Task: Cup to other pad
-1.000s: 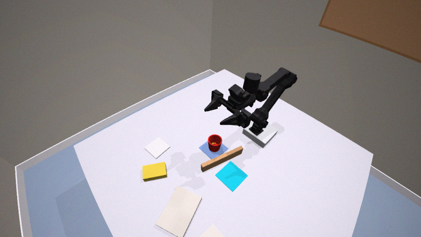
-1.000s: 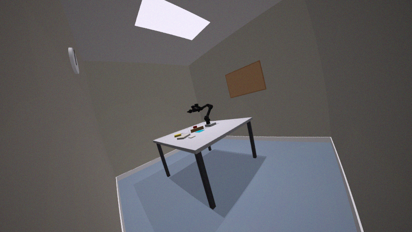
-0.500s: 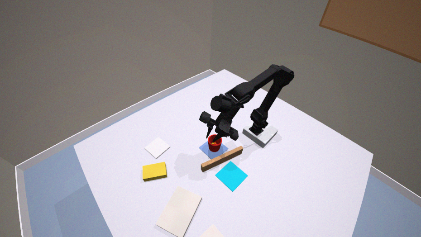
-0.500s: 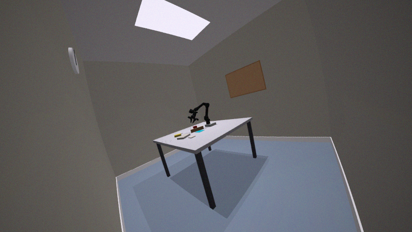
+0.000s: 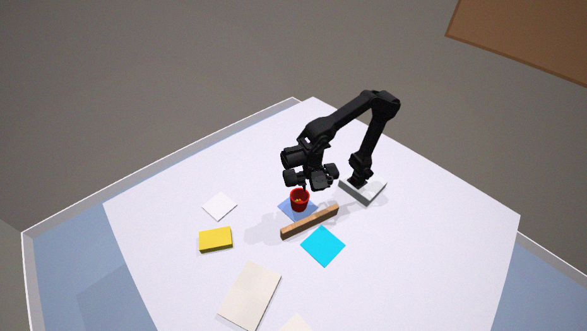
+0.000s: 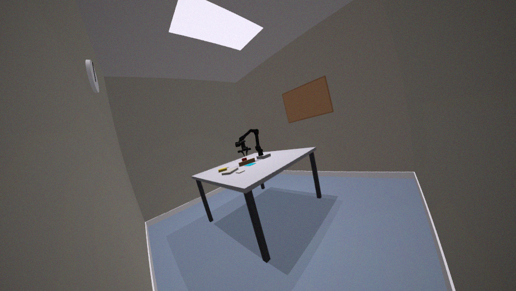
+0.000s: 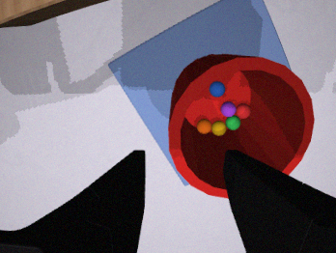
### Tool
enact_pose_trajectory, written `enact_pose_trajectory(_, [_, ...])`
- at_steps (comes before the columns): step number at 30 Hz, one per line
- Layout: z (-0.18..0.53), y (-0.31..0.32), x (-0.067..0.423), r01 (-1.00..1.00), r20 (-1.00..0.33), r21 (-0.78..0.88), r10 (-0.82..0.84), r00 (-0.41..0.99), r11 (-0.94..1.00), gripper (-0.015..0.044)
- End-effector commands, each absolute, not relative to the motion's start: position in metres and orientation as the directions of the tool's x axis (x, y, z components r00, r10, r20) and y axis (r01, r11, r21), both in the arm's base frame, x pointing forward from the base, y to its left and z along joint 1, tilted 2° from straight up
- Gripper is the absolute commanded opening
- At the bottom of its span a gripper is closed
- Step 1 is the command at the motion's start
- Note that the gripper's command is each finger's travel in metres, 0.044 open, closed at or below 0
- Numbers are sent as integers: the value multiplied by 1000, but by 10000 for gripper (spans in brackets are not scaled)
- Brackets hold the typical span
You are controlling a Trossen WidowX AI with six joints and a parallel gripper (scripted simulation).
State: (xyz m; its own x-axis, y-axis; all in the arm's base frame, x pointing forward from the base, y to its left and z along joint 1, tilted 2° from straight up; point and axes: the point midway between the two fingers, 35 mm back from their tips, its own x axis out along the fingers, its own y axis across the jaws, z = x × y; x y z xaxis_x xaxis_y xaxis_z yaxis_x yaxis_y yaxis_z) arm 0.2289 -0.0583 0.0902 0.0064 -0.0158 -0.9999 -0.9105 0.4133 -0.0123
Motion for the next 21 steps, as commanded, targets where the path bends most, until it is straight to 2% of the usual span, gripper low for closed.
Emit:
enact_pose_trajectory(1, [87,-59,229,-914,-1000,-6,-17,-1,406,148])
enact_pose_trajectory(21, [54,-60,230,-914,-1000,-6,-17,-1,406,148])
